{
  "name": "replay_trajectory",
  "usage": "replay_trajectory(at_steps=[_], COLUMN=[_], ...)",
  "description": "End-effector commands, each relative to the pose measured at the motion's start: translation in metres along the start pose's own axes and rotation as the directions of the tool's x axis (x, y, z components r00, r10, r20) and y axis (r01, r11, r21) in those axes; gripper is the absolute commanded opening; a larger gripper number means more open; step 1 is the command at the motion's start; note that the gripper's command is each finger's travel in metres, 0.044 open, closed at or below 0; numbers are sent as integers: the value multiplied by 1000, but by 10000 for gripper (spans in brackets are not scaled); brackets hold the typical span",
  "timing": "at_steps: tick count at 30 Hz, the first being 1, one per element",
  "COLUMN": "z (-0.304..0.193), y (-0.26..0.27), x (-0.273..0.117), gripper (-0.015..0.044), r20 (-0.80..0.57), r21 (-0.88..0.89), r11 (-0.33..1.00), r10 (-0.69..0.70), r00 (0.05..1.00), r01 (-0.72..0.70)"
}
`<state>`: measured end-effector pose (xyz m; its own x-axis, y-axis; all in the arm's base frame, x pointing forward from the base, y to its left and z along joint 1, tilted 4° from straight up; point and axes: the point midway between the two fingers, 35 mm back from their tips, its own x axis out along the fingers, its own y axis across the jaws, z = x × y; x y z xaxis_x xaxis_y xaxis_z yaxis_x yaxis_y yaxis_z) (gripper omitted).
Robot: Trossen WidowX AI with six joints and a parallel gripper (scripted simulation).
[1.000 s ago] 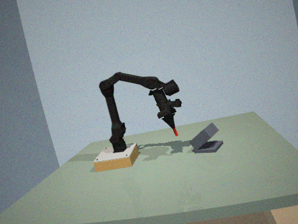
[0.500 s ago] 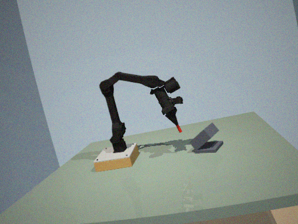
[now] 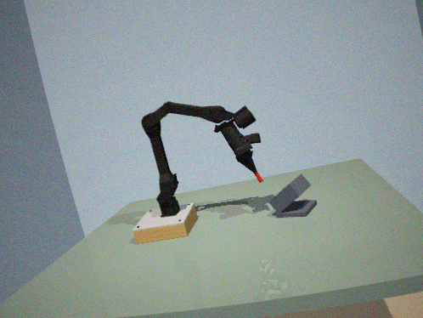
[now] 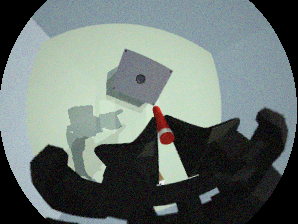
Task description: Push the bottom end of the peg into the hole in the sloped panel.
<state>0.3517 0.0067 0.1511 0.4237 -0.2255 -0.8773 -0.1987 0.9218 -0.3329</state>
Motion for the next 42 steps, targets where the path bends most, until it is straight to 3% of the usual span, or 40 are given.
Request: replay_trajectory(at_steps=[1, 21, 42], z=[7, 30, 44], y=[3, 22, 26], x=[-4, -17, 20], gripper=[0, 0, 0], r20=[24, 118, 145], r21=[-30, -151, -181], r11=[999, 987, 981], r10=[-12, -34, -39], r00=[1000, 992, 989], r01=[13, 52, 65])
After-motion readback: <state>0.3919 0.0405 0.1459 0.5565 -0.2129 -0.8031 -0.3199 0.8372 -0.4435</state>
